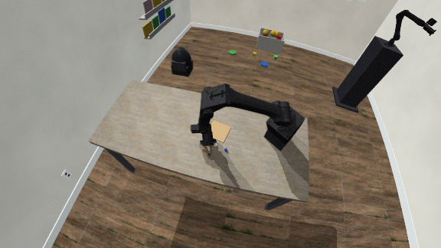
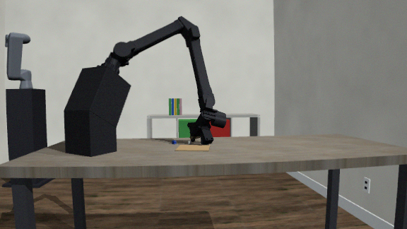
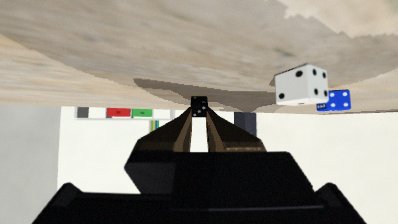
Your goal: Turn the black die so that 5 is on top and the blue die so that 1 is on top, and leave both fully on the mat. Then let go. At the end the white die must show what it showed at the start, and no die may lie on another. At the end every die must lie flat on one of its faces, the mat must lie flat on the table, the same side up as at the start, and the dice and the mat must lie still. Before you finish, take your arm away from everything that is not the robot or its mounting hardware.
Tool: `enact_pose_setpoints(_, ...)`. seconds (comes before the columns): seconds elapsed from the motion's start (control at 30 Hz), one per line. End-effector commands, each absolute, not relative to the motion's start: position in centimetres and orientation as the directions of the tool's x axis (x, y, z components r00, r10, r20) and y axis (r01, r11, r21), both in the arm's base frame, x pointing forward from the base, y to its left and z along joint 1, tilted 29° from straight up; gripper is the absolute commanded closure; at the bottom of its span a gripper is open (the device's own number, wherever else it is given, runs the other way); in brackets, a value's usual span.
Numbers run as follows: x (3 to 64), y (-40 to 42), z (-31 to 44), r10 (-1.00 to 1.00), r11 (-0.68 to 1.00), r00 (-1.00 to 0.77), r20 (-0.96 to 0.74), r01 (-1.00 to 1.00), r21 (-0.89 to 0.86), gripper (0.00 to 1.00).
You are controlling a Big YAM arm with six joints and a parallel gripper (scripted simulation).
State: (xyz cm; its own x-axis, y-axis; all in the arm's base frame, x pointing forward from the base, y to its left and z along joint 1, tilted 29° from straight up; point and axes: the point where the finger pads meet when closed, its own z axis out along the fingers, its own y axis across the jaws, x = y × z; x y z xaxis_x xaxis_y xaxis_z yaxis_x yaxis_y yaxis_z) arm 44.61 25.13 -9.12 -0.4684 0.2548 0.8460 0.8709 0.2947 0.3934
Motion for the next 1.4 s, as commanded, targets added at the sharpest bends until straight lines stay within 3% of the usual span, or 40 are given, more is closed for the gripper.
enact_pose_setpoints(0.0,45.29,25.90,-7.90,0.246,0.301,-0.499,0.831,0.854,0.423,0.88)
enact_pose_setpoints(0.6,45.29,25.90,-7.90,0.246,0.301,-0.499,0.831,0.854,0.423,0.88)
enact_pose_setpoints(1.1,45.33,25.82,-7.89,0.247,0.300,-0.499,0.831,0.855,0.424,0.69)
enact_pose_setpoints(1.37,45.33,25.82,-7.89,0.247,0.300,-0.499,0.831,0.855,0.424,0.69)
